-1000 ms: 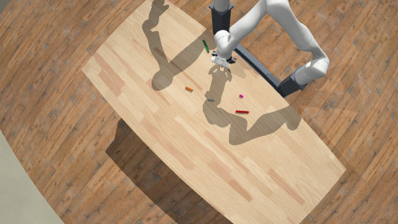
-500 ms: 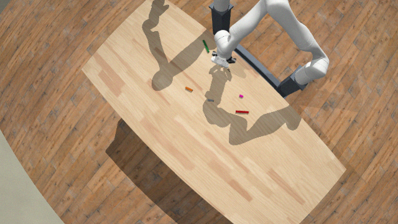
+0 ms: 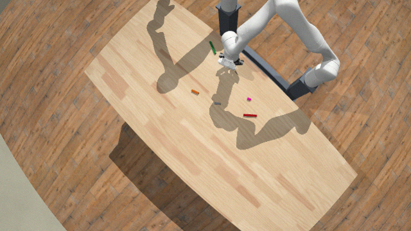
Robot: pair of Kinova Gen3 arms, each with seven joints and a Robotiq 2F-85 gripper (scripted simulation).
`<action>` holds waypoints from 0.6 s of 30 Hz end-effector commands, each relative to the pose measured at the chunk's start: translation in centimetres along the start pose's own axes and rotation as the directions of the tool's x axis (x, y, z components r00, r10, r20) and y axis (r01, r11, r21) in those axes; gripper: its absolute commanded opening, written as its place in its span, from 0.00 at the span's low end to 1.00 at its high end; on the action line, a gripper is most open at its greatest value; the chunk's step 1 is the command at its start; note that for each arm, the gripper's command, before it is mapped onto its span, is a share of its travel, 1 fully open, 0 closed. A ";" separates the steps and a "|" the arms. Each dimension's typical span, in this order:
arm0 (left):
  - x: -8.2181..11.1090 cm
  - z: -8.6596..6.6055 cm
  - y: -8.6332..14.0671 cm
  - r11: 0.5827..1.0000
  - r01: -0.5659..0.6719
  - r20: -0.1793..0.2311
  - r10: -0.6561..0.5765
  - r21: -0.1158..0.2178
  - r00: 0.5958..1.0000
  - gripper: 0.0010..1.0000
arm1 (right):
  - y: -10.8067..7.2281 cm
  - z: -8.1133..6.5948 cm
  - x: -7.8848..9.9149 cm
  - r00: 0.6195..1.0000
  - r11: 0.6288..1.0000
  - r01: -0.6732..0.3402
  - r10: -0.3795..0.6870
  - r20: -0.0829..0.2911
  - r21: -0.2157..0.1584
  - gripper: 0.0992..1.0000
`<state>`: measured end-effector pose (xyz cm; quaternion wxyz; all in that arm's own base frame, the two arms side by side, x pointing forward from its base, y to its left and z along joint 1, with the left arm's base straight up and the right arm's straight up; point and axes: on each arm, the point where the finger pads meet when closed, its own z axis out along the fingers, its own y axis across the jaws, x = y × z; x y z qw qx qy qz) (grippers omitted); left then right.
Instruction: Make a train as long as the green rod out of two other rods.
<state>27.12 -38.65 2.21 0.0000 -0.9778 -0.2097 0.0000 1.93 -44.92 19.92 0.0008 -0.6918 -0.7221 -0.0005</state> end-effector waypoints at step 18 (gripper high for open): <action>0.0 -0.2 0.1 1.000 0.000 0.000 0.000 -0.002 1.000 0.14 | 0.0 -0.1 0.0 1.000 1.000 0.000 0.000 0.002 0.000 1.00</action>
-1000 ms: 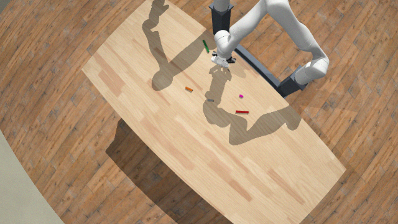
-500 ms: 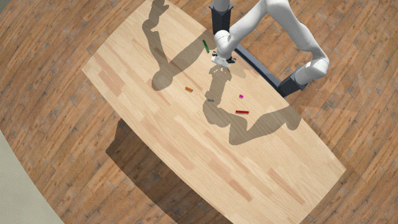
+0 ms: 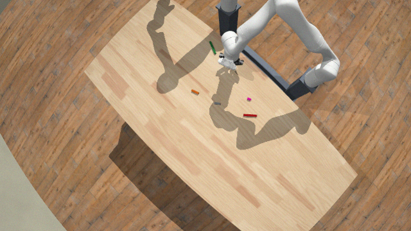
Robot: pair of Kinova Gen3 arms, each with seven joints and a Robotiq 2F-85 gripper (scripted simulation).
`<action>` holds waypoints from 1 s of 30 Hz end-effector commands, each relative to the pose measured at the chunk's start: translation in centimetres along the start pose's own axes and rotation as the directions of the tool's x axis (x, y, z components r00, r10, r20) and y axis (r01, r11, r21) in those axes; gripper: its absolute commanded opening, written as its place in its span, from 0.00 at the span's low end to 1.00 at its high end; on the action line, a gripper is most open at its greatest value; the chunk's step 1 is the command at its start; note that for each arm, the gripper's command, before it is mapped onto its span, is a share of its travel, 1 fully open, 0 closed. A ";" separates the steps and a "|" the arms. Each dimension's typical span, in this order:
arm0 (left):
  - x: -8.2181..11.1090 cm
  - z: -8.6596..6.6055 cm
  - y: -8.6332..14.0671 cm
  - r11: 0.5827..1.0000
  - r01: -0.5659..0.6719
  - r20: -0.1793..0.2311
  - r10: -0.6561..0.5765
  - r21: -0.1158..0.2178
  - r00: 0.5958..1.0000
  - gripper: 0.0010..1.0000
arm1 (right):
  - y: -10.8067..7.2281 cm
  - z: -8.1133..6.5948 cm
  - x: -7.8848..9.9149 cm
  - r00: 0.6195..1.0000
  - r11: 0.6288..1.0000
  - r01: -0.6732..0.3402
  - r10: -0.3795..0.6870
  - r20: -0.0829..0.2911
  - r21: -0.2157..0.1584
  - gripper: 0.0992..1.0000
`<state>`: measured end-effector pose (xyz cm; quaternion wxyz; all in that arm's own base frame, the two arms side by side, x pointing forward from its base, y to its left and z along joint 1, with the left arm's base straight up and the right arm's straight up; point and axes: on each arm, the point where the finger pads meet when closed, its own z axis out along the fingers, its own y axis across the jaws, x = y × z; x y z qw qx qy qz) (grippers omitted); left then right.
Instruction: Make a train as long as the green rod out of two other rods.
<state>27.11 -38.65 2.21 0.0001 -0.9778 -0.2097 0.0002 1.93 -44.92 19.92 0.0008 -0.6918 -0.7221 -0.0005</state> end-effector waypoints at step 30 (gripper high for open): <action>0.0 -10.1 0.1 1.000 0.000 0.000 0.000 -0.002 1.000 0.14 | 0.0 -0.1 0.0 1.000 1.000 0.000 0.000 0.002 0.000 1.00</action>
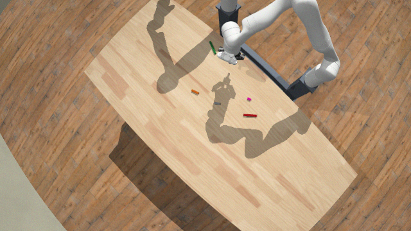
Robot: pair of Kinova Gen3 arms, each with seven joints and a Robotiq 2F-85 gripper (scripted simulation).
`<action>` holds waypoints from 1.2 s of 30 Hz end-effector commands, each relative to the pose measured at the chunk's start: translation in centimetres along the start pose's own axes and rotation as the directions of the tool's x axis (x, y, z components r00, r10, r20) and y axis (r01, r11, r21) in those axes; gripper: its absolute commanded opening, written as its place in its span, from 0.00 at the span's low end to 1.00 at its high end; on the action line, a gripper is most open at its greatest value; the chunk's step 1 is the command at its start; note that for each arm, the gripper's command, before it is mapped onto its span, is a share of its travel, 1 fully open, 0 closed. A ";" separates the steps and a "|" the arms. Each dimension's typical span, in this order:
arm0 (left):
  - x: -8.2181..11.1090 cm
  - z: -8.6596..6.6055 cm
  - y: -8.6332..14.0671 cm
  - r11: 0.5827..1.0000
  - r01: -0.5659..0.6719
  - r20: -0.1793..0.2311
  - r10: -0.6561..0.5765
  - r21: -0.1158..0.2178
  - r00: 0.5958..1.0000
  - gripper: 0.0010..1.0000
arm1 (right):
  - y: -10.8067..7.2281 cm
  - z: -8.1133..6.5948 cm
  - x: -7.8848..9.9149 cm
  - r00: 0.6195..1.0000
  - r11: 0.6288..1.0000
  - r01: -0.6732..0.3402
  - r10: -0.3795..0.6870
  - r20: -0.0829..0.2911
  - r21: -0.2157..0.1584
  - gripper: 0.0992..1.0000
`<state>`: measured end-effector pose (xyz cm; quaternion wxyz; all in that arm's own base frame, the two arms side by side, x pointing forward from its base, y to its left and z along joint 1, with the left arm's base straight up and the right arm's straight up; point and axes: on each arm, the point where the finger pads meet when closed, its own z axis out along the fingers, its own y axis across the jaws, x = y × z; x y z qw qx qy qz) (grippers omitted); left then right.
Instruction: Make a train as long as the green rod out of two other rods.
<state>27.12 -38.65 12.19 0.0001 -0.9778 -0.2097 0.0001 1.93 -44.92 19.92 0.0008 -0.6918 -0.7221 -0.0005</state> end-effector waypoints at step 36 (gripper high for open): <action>4.1 0.2 -2.2 0.938 -0.348 0.009 0.348 0.006 0.938 0.14 | 0.0 -0.1 0.0 1.000 1.000 0.000 0.000 0.002 0.000 1.00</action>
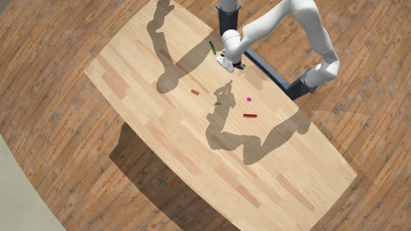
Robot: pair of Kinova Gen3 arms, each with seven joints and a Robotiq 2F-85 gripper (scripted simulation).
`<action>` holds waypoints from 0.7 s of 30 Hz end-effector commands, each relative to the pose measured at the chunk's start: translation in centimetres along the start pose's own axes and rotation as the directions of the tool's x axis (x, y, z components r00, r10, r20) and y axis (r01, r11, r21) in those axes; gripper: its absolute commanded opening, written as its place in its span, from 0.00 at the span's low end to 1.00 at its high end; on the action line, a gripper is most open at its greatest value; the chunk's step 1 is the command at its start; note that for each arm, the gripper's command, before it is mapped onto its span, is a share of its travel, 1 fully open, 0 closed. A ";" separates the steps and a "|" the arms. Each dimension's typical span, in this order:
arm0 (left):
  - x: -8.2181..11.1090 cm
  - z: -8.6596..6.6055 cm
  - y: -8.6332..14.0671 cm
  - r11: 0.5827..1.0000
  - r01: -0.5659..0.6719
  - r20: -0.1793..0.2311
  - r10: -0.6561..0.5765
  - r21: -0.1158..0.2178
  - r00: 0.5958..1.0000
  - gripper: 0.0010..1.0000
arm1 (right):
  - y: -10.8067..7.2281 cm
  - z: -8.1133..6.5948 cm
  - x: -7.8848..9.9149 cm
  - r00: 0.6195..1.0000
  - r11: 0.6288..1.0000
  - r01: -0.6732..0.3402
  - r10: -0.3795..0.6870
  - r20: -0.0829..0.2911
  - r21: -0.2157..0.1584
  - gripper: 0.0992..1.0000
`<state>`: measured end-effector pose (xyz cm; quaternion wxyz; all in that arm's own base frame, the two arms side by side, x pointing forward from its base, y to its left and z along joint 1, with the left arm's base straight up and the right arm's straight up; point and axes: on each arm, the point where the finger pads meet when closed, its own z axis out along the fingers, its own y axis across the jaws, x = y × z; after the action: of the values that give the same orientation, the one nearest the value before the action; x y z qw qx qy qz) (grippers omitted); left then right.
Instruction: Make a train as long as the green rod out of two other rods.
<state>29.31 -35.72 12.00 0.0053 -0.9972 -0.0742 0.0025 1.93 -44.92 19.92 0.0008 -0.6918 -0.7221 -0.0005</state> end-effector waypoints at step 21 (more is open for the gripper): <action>4.8 0.1 -5.6 0.818 -0.576 0.005 0.576 -0.007 0.818 0.14 | 0.0 -0.1 0.0 1.000 1.000 0.000 0.000 0.002 0.000 1.00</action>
<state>32.87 -30.03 11.89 0.0099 -0.9803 0.1974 0.0057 1.93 -44.92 19.92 0.0008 -0.6918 -0.7221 -0.0005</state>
